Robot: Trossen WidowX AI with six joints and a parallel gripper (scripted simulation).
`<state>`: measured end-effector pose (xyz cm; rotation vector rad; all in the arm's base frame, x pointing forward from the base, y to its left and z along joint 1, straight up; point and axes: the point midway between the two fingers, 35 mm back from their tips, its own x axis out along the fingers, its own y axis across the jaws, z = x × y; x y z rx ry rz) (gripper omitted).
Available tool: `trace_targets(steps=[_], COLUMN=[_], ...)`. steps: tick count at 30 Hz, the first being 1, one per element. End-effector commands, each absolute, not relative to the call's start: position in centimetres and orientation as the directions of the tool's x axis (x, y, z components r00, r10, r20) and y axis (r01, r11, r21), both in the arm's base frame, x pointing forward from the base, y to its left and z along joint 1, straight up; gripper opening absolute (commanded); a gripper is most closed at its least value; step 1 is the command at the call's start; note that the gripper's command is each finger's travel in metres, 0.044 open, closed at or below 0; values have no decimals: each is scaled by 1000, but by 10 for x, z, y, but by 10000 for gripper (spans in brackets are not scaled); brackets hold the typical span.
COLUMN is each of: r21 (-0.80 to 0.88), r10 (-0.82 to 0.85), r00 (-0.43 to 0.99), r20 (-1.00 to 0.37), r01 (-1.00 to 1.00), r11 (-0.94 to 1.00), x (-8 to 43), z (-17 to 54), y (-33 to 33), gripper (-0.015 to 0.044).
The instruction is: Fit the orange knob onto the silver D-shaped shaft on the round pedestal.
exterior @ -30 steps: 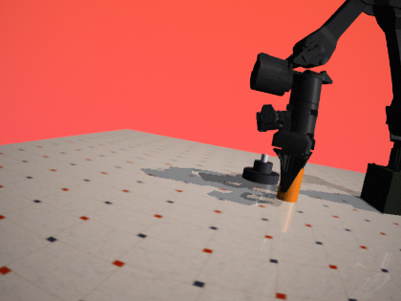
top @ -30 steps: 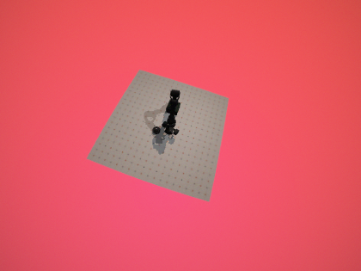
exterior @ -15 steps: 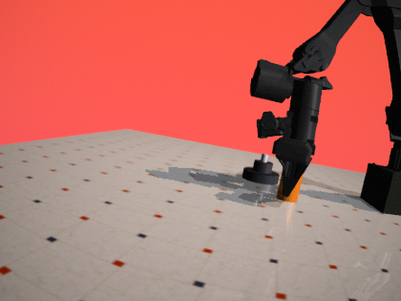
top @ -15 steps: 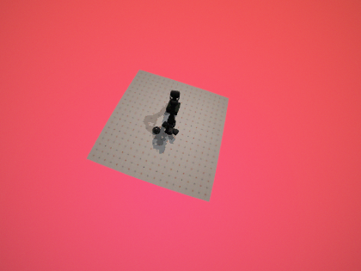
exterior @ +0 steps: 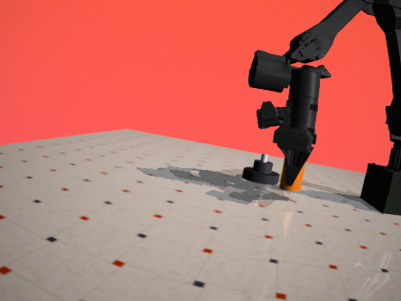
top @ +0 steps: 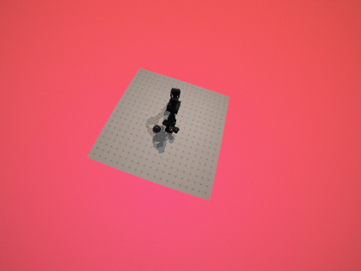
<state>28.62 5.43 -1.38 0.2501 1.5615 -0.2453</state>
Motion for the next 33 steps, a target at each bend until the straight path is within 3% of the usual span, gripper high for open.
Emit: trace_targets(steps=[1,13,18,33], r21=[16,16,26,338], r10=[8,8,18,315], r00=[27,27,29,124], r20=[-1000,-1000,-999,-941], r01=[313,313,314,293], r11=[950,950,949,894], x=[296,291,290,281], z=[14,100,103,131], y=[55,51,51,57], gripper=[0,0,0,0])
